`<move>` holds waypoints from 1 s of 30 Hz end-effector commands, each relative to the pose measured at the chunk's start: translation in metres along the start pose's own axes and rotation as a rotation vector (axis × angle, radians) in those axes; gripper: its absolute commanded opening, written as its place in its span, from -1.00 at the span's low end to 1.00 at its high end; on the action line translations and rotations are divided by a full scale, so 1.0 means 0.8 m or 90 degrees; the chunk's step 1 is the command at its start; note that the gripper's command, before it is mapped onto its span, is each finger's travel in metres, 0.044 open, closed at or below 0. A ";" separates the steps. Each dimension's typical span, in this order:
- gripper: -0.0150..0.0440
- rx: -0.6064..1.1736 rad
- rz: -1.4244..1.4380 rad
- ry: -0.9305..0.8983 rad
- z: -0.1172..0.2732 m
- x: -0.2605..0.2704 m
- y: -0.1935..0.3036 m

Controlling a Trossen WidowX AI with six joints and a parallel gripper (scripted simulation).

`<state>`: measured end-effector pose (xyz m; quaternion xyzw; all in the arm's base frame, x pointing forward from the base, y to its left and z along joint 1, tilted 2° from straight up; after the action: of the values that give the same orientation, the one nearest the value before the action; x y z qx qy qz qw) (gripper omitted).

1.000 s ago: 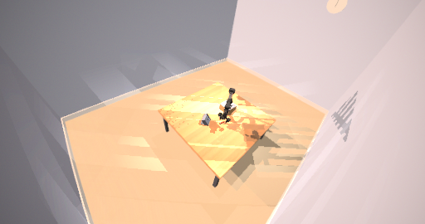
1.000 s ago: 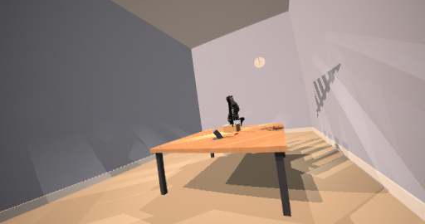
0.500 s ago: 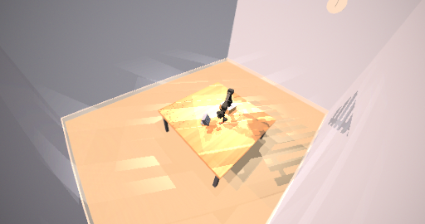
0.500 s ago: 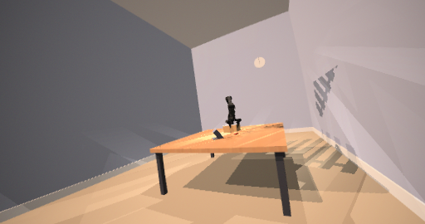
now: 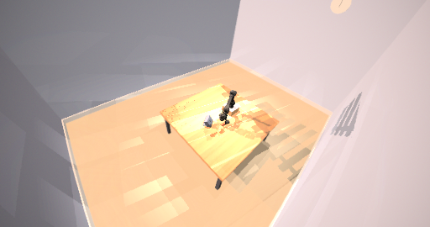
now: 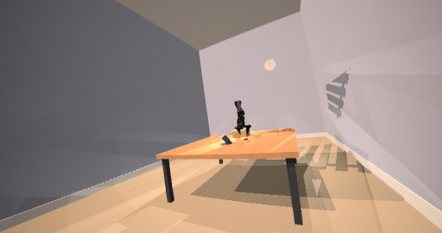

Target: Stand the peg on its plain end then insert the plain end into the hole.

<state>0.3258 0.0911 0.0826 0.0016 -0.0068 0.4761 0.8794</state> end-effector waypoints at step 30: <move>1.00 0.006 -0.002 0.004 -0.071 -0.004 0.004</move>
<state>0.3250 0.0912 0.0342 0.0020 -0.0065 0.4748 0.8801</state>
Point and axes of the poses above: the point midway between the two fingers, 35 mm back from their tips, its own z axis back along the fingers, its own x axis across the jaws, y = z × x, the point moved 8 cm from there along z, back along the fingers, and after that the axes turned 14 degrees about -z, right-handed, at the moved point
